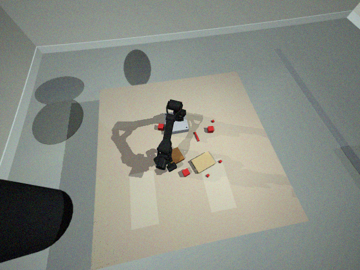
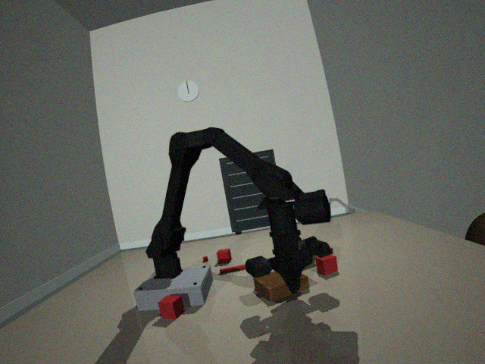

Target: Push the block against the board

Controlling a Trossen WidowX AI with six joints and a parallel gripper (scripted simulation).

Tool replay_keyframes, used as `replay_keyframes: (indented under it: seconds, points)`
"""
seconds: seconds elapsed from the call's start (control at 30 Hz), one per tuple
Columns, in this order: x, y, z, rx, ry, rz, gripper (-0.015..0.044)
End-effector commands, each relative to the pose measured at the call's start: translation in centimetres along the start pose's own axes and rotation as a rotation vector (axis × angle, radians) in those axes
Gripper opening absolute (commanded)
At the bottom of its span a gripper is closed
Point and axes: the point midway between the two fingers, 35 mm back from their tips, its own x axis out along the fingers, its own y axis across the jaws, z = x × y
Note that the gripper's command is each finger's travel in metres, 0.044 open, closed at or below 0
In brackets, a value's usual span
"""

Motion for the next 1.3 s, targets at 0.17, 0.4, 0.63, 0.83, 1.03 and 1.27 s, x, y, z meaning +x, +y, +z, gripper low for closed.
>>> replay_keyframes:
  seconds: [0.17, 0.4, 0.63, 0.83, 1.03, 1.27]
  points:
    - [0.1, 0.2, -1.8, -0.002, 0.01, -0.002, 0.0]
    - [0.1, 0.2, -2.9, -0.002, 0.011, -0.002, 0.0]
    - [0.1, 0.3, -4.1, -0.002, 0.012, -0.002, 0.0]
    - [0.1, 0.3, -5.1, -0.002, 0.013, -0.002, 0.0]
    - [0.1, 0.2, -6.0, -0.002, 0.014, -0.002, 0.0]
    - [0.1, 0.1, -7.2, -0.002, 0.015, -0.002, 0.0]
